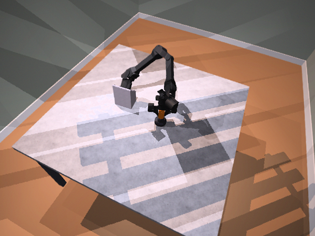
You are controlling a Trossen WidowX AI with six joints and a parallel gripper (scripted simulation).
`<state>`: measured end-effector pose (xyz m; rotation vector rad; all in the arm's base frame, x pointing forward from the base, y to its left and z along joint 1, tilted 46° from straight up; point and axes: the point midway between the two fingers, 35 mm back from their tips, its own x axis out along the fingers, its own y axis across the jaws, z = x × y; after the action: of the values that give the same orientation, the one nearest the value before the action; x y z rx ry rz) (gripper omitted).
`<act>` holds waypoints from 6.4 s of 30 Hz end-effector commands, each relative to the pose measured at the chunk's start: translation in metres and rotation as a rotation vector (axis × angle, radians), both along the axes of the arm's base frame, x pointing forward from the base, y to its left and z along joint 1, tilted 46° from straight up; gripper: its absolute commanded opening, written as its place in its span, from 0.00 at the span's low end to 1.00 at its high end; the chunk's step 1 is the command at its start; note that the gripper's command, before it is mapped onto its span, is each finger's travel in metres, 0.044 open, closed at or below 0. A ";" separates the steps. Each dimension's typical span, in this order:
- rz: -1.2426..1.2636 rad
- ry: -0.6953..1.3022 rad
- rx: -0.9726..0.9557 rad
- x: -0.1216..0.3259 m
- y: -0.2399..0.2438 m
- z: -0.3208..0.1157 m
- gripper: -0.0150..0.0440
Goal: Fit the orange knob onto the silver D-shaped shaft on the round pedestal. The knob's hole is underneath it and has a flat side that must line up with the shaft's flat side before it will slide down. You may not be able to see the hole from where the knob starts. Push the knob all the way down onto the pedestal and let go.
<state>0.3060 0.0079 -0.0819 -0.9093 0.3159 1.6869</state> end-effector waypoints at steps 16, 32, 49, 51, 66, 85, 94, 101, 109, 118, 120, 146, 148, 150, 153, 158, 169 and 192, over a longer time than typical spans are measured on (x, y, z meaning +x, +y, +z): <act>0.116 -0.120 0.011 0.000 -0.003 0.005 0.25; 0.144 -0.149 0.014 0.002 0.000 0.000 0.25; 0.233 -0.238 0.022 0.000 -0.003 0.004 0.25; 0.285 -0.289 0.026 -0.001 -0.003 0.005 0.25; 0.292 -0.297 0.027 0.000 -0.001 0.003 0.25; 0.292 -0.297 0.027 0.002 0.000 0.000 0.25; 0.292 -0.297 0.027 0.002 -0.002 0.002 0.25; 0.254 -0.259 0.024 0.000 -0.003 0.004 0.25; -0.051 0.046 -0.003 -0.002 -0.003 0.005 0.25; -0.476 0.472 -0.041 -0.002 -0.002 0.003 0.25; -0.573 0.569 -0.050 -0.001 -0.001 0.003 0.25; -0.890 0.886 -0.078 0.004 -0.004 0.002 0.25; -0.890 0.886 -0.078 0.004 -0.003 0.002 0.25; -0.890 0.886 -0.078 0.003 -0.002 0.001 0.25; -0.890 0.886 -0.078 0.003 -0.002 0.002 0.25; -0.890 0.886 -0.078 0.000 -0.002 0.003 0.25; -0.890 0.886 -0.078 -0.002 0.001 0.001 0.25; -1.037 1.034 -0.091 0.005 -0.005 0.002 0.25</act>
<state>0.3068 0.0061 -0.0797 0.1652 1.2749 1.0337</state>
